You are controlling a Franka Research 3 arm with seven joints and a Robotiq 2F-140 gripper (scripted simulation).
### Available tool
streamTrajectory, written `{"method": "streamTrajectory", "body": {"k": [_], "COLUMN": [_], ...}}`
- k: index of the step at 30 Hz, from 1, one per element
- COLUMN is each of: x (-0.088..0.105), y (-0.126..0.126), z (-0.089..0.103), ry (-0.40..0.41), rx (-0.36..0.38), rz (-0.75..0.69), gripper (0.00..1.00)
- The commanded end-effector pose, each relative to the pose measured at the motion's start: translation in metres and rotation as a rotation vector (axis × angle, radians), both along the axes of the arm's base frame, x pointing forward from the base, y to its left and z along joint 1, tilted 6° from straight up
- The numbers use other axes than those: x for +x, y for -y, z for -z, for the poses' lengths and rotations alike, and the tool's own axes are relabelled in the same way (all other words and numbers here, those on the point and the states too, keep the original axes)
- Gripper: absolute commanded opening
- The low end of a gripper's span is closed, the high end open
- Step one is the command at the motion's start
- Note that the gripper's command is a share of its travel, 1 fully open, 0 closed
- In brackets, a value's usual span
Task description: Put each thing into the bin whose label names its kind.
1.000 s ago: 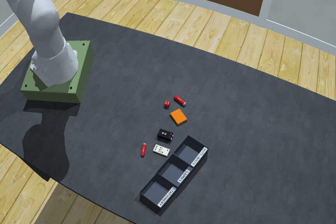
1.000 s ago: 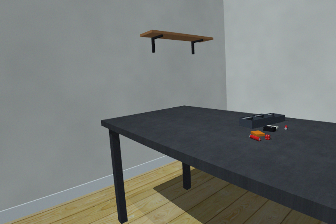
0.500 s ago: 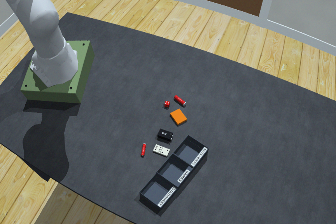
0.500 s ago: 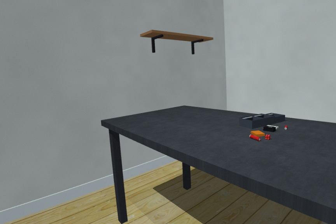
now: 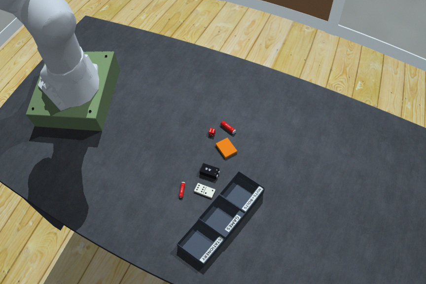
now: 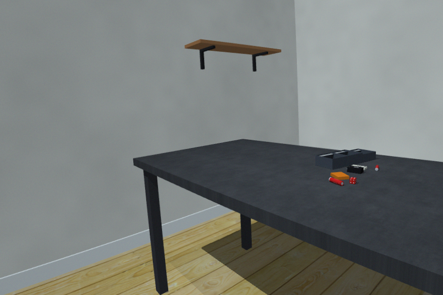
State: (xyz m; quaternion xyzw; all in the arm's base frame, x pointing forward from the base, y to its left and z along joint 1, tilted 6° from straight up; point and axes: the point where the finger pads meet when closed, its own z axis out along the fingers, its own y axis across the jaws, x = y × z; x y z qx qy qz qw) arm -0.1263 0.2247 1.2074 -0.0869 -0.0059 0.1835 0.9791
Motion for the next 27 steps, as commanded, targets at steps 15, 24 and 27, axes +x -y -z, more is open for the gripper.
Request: {"method": "streamTrajectory", "body": {"k": [15, 24, 27], "x": [0.014, 0.018, 0.019], "y": [0.039, 0.046, 0.049], "z": [0.149, 0.224, 0.249], "ry": [0.019, 0.019, 0.019], "rx": [0.002, 0.002, 0.002], "rz": [-0.111, -0.111, -0.111], "gripper": [0.05, 0.05, 0.05]}}
